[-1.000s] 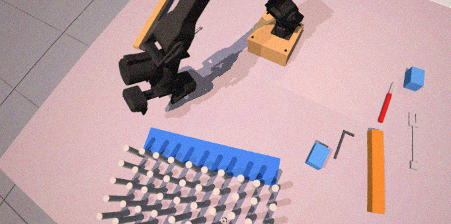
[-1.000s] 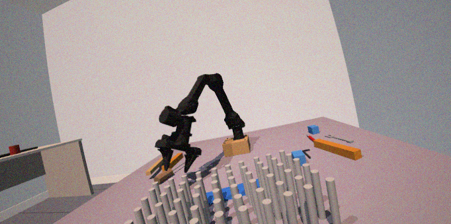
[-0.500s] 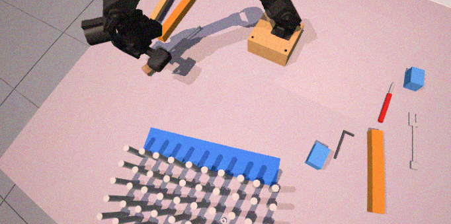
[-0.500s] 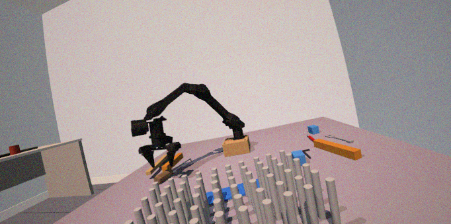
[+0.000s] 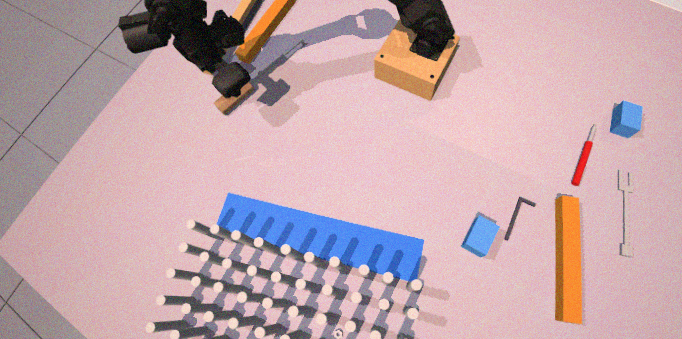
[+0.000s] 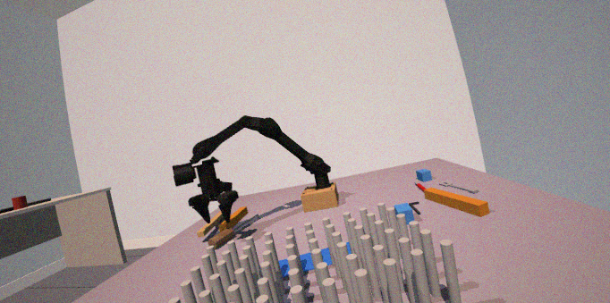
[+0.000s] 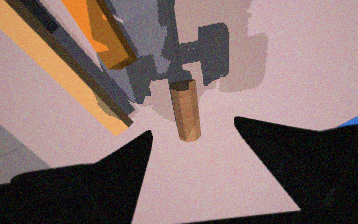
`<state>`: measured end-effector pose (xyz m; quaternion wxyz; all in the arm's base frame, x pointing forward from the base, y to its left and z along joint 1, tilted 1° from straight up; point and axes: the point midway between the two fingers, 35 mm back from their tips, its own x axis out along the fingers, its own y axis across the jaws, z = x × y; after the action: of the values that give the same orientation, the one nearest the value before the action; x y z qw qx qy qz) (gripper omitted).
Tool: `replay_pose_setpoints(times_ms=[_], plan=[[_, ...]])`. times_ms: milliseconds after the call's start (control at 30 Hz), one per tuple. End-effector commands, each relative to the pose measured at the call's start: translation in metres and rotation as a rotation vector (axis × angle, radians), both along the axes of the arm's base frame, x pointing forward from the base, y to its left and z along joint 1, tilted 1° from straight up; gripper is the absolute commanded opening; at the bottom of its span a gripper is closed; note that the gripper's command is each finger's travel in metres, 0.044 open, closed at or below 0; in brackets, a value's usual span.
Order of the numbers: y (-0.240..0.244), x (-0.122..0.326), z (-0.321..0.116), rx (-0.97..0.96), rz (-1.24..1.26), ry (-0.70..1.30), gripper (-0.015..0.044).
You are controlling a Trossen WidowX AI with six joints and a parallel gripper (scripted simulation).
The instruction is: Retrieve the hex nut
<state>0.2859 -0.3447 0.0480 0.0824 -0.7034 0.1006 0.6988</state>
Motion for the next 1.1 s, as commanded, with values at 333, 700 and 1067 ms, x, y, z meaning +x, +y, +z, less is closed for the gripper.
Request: replay_pose_setpoints(times_ms=[333, 700, 1067], plan=[[-0.003, -0.001, 0.002, -0.003, -0.007, -0.001, 0.028], [-0.003, 0.0, -0.001, -0.003, -0.007, -0.001, 0.028], [-0.004, 0.001, -0.019, -0.004, -0.007, -0.002, 0.028]])
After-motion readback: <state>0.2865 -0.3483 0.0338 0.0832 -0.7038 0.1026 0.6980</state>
